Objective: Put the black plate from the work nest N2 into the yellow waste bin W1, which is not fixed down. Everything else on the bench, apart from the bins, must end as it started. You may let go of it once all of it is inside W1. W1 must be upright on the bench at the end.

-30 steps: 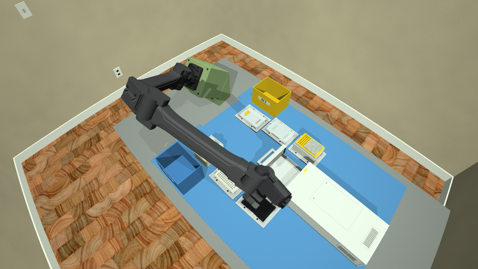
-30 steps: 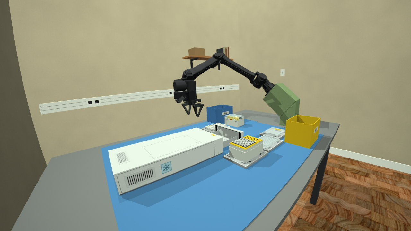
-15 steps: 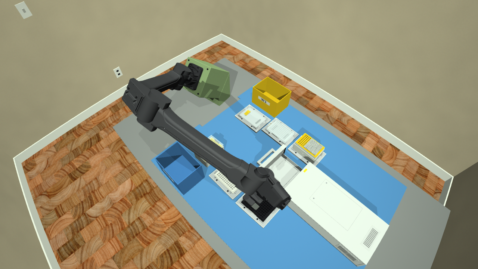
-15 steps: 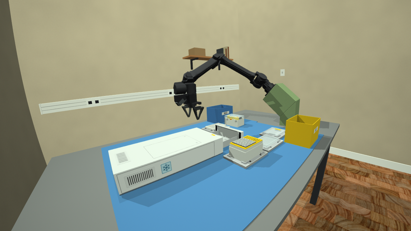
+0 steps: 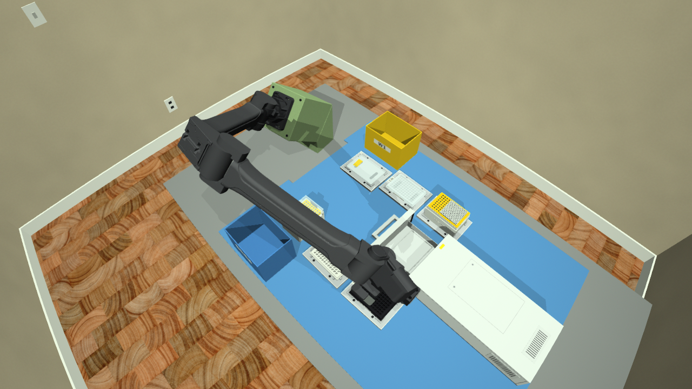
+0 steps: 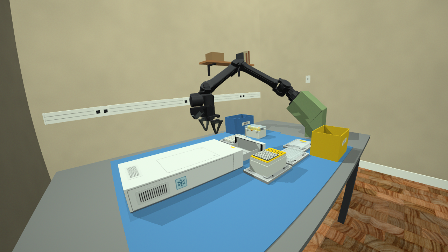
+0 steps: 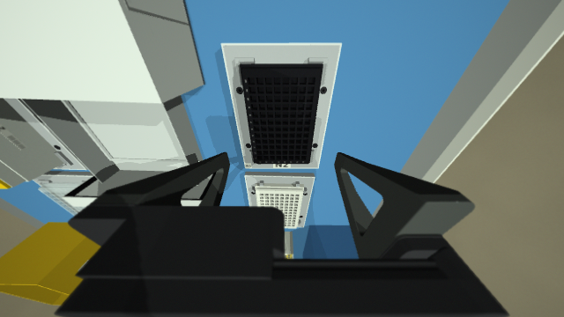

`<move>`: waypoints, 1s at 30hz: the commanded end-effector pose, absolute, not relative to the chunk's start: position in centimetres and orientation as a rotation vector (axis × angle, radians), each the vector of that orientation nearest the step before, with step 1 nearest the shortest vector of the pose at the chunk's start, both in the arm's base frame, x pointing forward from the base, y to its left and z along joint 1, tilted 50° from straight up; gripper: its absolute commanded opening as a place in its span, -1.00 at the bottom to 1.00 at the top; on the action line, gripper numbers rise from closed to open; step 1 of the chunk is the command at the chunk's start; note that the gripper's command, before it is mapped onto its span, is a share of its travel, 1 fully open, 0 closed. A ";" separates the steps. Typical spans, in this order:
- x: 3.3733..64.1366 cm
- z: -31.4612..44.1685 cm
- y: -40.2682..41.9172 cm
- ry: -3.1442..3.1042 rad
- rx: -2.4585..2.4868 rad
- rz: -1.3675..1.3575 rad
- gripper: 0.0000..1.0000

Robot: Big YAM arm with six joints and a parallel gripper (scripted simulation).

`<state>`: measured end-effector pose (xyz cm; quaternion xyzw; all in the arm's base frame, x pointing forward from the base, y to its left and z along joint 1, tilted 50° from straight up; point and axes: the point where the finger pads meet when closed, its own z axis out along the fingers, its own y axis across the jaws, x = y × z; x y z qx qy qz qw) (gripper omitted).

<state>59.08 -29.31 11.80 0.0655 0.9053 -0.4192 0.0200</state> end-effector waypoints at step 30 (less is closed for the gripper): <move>59.2 9.2 -32.8 2.806 0.200 -1.298 1.00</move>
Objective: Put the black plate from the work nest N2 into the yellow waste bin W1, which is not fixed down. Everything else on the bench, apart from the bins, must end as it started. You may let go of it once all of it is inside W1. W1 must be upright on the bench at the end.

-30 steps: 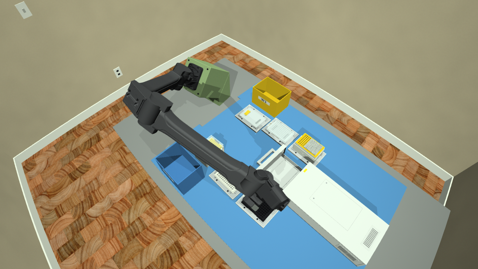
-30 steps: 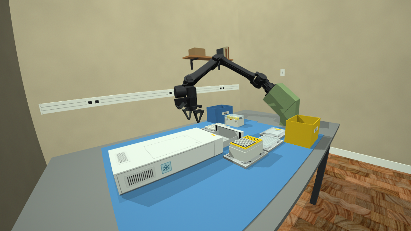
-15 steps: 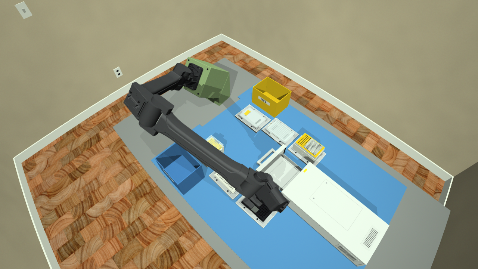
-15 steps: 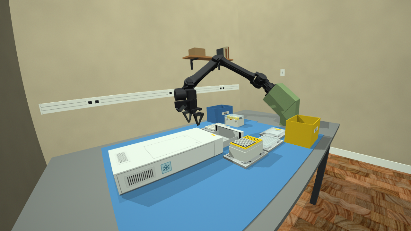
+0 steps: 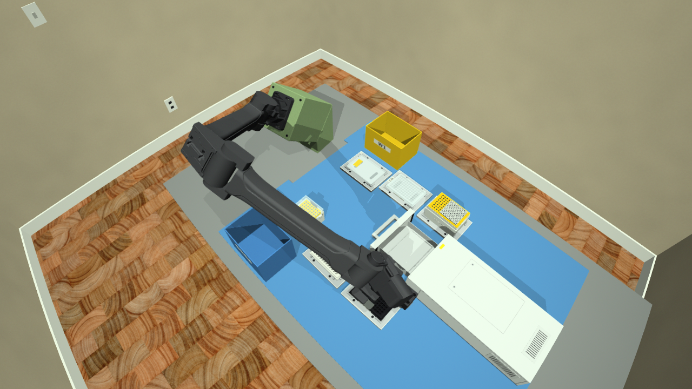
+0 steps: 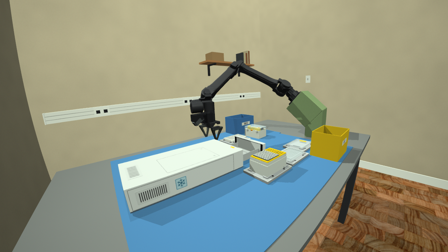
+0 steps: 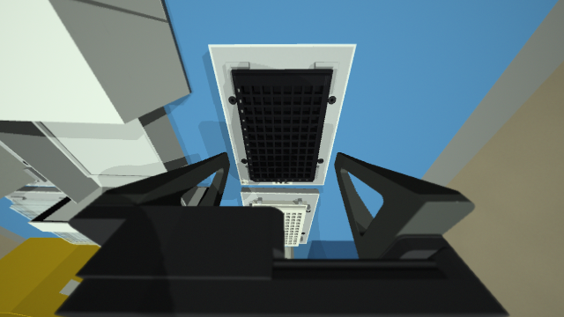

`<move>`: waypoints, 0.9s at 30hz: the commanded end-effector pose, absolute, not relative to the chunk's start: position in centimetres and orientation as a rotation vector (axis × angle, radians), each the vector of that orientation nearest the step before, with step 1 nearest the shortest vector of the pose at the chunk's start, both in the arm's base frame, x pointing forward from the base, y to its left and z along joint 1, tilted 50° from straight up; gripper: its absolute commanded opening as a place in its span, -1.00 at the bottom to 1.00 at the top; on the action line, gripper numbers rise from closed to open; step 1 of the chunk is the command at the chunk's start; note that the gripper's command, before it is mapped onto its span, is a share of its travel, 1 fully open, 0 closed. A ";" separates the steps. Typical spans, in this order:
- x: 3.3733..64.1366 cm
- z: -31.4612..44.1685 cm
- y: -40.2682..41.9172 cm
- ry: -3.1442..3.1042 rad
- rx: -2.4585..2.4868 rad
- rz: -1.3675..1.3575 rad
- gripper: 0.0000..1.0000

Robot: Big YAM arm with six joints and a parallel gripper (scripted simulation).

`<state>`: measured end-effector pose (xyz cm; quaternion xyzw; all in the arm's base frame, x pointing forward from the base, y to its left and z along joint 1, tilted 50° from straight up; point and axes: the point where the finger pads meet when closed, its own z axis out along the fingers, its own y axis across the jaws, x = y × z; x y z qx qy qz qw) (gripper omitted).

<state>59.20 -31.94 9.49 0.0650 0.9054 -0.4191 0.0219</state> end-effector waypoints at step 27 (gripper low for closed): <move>59.7 9.2 -35.1 2.772 0.218 -1.300 1.00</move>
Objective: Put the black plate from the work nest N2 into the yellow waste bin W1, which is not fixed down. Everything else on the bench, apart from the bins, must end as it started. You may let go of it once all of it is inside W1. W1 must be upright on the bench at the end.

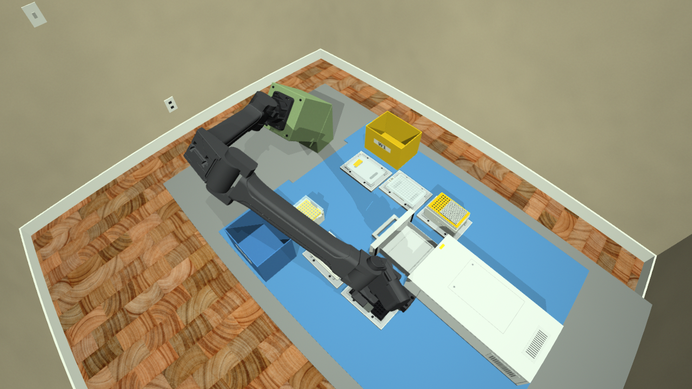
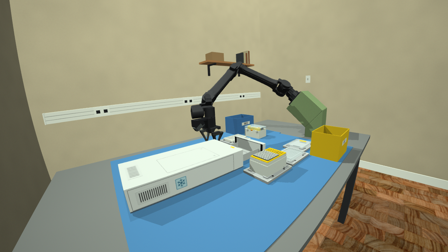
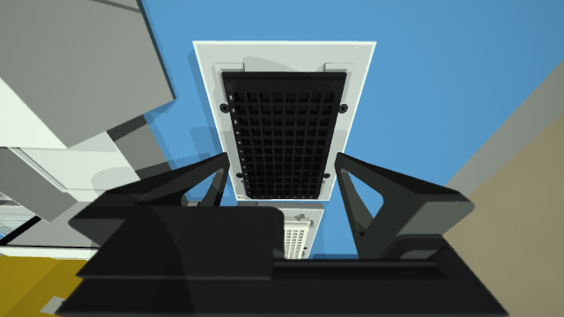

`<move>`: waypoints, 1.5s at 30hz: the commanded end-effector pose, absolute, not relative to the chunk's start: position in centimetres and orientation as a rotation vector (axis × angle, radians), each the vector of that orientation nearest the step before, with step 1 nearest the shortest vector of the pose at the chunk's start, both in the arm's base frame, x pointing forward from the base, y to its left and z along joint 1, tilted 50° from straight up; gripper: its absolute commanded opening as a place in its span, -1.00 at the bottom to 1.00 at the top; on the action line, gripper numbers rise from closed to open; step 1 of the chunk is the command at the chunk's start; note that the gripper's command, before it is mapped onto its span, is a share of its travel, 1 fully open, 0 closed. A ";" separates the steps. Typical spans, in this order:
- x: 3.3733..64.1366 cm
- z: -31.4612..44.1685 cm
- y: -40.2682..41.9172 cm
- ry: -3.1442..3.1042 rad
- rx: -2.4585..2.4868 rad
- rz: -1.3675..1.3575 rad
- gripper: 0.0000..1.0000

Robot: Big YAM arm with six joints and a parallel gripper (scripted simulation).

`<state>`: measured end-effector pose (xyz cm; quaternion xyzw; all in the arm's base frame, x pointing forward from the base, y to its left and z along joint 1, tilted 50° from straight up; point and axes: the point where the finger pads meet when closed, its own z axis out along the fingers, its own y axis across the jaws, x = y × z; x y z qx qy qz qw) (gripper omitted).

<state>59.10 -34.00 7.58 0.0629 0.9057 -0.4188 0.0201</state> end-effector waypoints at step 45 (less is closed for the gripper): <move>59.9 7.5 -35.3 2.783 0.197 -1.297 0.78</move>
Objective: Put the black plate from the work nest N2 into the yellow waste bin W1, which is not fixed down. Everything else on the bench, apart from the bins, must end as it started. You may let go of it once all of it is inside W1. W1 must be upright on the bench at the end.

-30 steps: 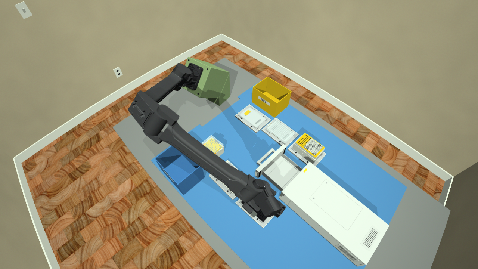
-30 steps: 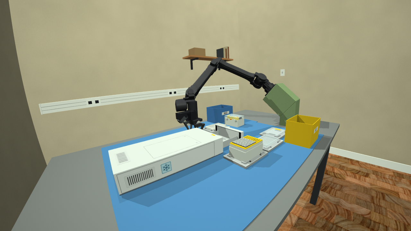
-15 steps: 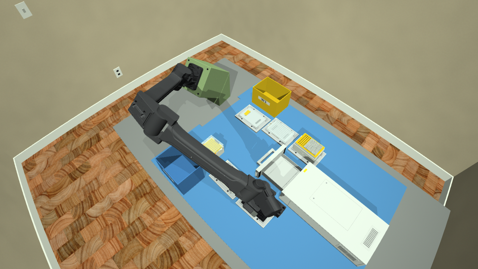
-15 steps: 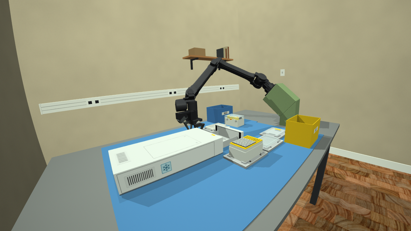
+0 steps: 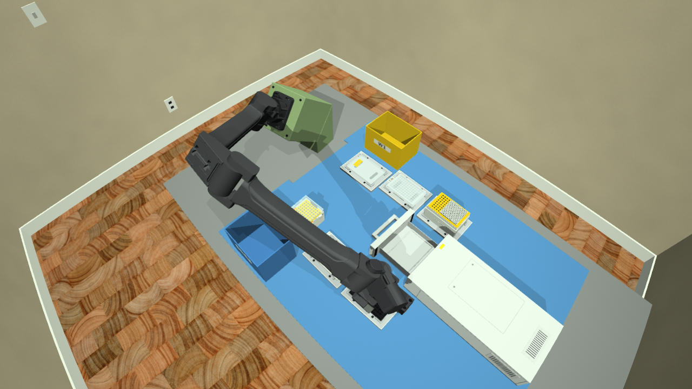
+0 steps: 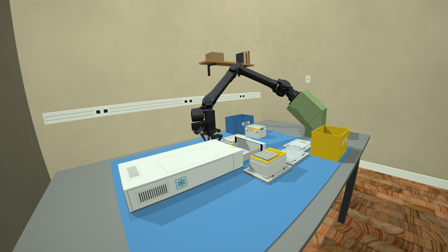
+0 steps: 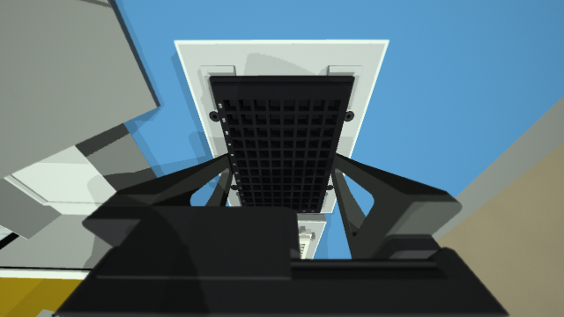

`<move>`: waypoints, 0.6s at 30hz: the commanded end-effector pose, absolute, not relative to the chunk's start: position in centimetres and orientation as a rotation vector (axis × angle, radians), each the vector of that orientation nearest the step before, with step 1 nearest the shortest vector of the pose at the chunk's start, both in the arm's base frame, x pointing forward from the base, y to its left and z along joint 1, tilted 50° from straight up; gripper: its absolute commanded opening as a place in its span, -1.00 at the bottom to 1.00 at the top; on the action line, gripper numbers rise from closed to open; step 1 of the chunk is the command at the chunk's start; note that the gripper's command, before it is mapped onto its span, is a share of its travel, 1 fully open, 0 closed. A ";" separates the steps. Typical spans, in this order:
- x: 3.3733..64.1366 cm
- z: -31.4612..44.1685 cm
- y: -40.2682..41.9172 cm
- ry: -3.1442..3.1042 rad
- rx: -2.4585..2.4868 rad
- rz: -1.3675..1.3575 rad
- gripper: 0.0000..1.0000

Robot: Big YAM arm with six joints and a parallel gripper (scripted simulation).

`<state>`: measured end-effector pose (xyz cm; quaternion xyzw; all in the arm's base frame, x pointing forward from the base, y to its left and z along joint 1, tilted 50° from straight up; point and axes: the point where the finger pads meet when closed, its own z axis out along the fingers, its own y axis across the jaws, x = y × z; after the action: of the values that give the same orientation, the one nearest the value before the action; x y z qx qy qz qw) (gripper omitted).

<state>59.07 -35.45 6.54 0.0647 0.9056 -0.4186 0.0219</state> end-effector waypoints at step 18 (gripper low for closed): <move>59.9 7.5 -35.3 2.783 0.197 -1.297 -1.00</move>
<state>59.07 -35.46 6.54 0.0647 0.9056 -0.4186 0.0219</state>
